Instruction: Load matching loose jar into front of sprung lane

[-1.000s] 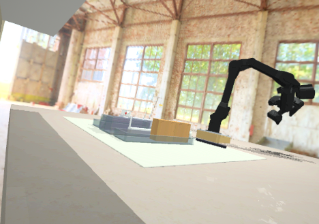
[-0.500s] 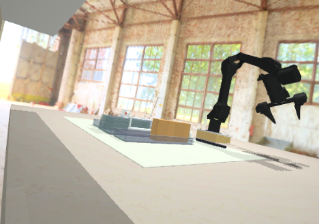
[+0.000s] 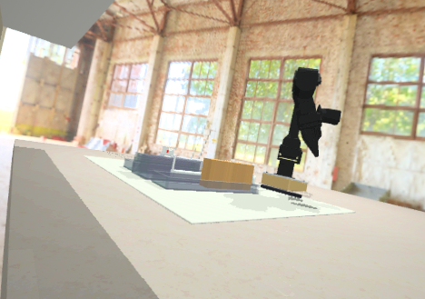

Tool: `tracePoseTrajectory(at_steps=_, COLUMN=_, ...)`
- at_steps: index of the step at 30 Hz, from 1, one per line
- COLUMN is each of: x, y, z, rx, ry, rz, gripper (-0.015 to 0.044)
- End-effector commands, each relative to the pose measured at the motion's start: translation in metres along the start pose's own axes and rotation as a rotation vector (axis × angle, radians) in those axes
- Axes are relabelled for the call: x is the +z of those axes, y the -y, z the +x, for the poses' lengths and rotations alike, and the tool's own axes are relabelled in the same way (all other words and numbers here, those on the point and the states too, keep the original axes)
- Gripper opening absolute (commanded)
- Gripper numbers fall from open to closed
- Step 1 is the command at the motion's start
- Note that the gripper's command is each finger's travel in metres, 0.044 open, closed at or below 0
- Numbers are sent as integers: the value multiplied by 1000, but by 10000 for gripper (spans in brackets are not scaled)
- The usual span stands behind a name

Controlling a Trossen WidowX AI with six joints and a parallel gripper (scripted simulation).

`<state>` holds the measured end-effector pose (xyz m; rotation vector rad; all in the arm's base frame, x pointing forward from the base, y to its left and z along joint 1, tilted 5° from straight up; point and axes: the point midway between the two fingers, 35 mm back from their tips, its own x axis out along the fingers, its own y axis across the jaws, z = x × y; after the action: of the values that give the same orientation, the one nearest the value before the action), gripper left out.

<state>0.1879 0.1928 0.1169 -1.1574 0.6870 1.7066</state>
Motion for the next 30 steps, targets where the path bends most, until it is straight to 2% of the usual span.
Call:
tracePoseTrajectory(at_steps=1, x=-66, y=-1, z=-20, rx=-68, ry=-94, rz=375, gripper=440)
tracePoseTrajectory(at_steps=10, x=-171, y=-47, z=-56, rx=-201, ry=-209, rz=1143, gripper=440)
tracePoseTrajectory(at_steps=20, x=-246, y=-150, z=-85, rx=-324, ry=-357, rz=1960, gripper=440)
tracePoseTrajectory(at_steps=30, x=-253, y=-157, z=-88, rx=-331, ry=-366, rz=2015, gripper=440)
